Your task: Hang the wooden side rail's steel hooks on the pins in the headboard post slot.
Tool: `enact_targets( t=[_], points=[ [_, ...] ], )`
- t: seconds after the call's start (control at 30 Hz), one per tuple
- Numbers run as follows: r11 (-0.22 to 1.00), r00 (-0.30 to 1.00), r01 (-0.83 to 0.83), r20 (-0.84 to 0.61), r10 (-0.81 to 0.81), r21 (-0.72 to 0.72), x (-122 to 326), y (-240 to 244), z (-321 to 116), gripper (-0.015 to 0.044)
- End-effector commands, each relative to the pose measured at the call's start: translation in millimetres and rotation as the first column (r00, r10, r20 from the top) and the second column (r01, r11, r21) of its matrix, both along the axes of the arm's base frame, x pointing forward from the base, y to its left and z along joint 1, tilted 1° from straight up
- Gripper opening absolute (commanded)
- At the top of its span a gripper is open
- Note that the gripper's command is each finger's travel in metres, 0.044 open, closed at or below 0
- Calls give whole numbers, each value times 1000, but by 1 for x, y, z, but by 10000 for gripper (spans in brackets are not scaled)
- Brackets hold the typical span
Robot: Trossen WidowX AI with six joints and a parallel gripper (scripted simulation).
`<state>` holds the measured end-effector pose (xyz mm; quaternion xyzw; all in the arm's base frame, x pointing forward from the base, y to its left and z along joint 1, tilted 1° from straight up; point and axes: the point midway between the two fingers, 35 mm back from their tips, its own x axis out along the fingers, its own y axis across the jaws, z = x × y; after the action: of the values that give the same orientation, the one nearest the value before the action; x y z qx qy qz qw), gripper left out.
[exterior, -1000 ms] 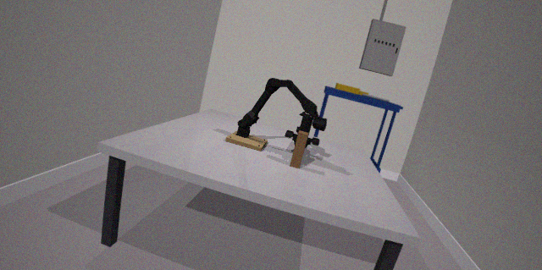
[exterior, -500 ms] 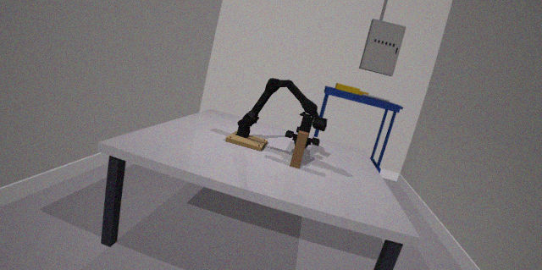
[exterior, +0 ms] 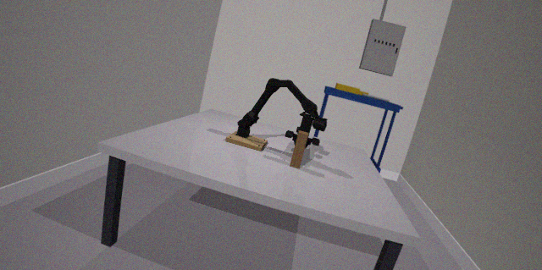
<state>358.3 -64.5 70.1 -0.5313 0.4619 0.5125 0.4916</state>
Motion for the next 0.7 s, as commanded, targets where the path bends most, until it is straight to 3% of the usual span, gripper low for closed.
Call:
enact_targets(
  t=[0.0,0.67],
  points=[
    [1000,1000,-5,9,5,-4,2,-2,2,0],
    [1000,1000,-5,9,5,-5,2,-4,4,0]
  ],
)
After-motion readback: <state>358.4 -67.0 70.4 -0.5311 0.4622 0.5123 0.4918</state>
